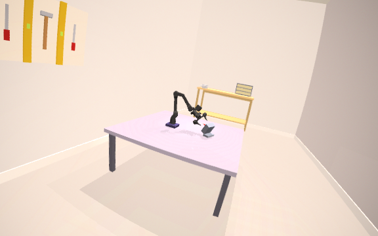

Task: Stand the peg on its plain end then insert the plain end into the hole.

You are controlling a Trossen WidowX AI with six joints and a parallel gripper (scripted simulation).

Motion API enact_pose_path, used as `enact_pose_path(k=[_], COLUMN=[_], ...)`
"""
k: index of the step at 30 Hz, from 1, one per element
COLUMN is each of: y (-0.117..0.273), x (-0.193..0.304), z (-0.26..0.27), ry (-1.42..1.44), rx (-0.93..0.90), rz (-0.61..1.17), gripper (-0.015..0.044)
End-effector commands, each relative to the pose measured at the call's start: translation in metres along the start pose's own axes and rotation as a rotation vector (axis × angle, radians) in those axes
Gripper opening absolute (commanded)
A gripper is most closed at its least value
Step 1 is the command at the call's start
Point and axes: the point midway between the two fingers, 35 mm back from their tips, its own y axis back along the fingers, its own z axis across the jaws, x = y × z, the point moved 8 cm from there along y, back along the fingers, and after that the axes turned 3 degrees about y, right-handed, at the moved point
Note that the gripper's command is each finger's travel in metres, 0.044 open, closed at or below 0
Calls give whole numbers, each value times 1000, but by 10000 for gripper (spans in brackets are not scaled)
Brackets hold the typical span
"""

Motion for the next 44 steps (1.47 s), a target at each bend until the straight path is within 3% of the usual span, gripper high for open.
enact_pose_path(k=[1,44], y=[4,58], x=[0,3], z=[0,4], ry=[-4,7], rx=[3,6], rz=[0,5], gripper=[440,440])
